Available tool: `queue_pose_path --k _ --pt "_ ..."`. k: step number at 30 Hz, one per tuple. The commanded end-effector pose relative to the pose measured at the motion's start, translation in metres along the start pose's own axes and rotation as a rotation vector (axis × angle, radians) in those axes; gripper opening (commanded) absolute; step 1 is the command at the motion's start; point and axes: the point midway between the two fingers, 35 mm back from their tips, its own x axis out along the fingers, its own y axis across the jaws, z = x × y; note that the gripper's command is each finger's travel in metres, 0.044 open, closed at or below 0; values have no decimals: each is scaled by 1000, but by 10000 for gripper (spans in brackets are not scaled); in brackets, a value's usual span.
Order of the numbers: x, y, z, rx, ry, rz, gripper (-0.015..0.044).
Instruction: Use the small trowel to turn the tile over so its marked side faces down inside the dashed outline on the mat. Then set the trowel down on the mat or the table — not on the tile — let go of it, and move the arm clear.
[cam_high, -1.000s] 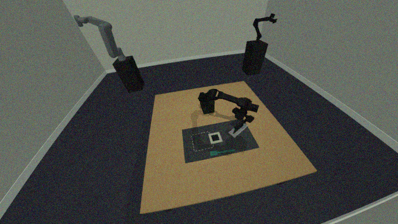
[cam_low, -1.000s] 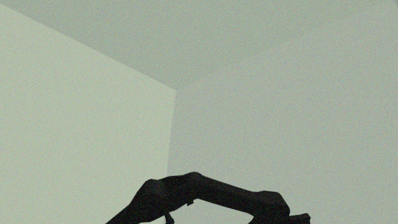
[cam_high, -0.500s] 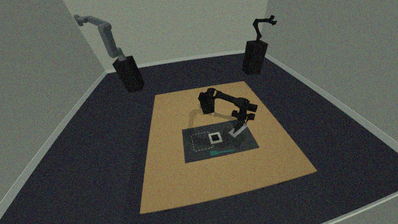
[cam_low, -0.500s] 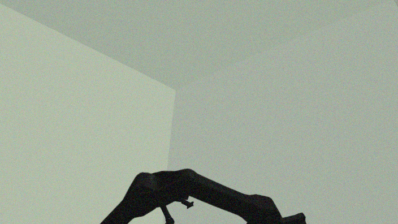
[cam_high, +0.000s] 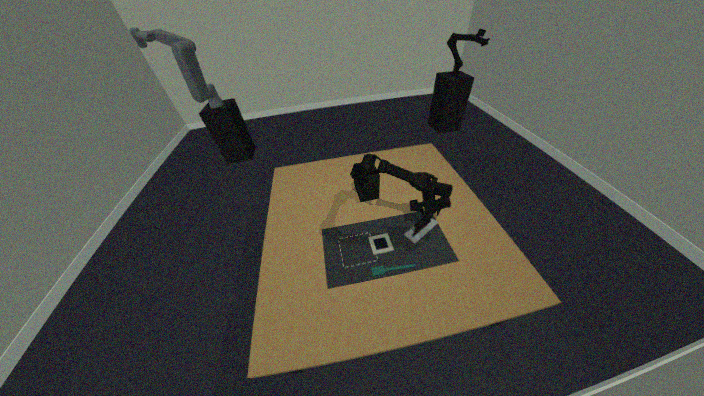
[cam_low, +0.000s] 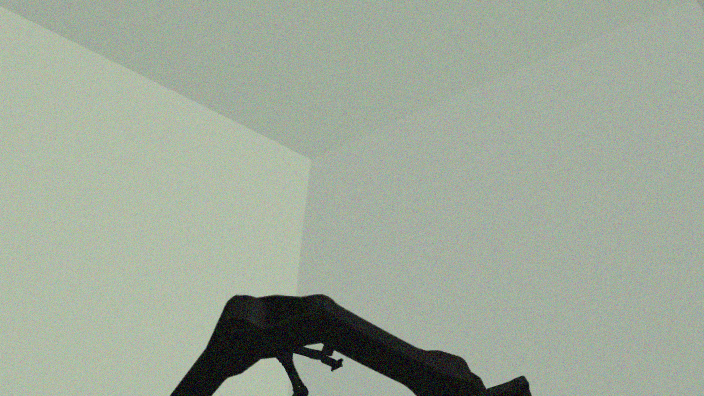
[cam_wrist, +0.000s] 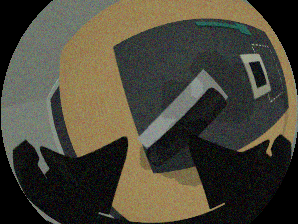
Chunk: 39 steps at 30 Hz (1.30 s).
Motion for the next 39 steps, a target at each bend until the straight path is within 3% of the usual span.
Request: queue_pose_path --k 1,23,39 --pt "3 0 -2 -124 -13 29 300" --pt "13 -1 -11 -834 -174 151 300" --pt "12 -10 -16 -1343 -375 135 300"
